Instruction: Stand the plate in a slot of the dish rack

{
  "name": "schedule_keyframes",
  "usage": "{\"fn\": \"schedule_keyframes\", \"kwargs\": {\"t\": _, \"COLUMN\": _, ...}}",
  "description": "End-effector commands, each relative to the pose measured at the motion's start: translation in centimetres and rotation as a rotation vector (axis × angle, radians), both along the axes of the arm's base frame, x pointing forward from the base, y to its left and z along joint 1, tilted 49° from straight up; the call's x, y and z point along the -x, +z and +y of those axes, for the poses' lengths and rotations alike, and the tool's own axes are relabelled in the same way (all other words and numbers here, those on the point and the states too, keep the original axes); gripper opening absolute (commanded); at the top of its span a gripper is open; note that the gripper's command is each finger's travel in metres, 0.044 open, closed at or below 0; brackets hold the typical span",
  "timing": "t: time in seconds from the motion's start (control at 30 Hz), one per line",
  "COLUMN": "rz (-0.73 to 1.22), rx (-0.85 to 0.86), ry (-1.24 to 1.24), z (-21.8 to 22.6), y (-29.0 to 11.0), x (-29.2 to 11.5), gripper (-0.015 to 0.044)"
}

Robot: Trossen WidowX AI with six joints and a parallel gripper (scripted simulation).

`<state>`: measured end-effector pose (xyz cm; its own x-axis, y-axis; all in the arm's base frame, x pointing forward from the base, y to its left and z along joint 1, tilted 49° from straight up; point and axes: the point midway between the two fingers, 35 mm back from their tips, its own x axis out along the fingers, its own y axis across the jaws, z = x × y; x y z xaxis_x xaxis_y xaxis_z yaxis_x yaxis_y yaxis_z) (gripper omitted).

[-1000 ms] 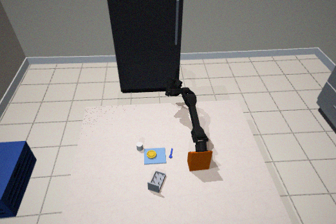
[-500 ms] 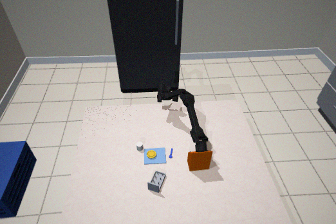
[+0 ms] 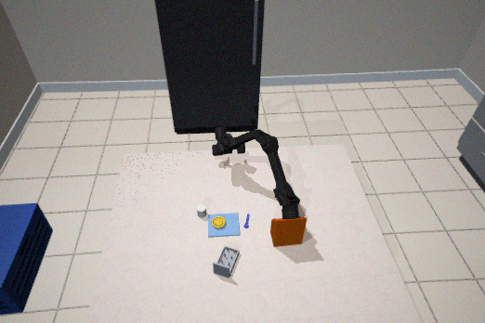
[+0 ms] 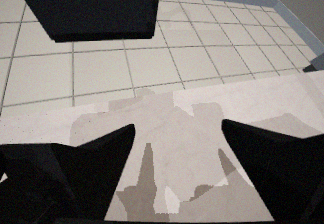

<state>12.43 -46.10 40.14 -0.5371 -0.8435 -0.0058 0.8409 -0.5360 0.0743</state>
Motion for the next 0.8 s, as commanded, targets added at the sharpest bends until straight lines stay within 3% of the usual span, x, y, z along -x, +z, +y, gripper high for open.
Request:
{"fn": "schedule_keyframes", "kwargs": {"t": 0.0, "rz": 0.063, "rx": -0.084, "ry": 0.07, "z": 0.4, "y": -2.3, "x": -2.8, "gripper": 0.04}}
{"fn": "schedule_keyframes", "kwargs": {"t": 0.77, "rz": 0.315, "rx": -0.404, "ry": 0.427, "z": 6.5, "y": -13.5, "x": -15.3, "gripper": 0.04}}
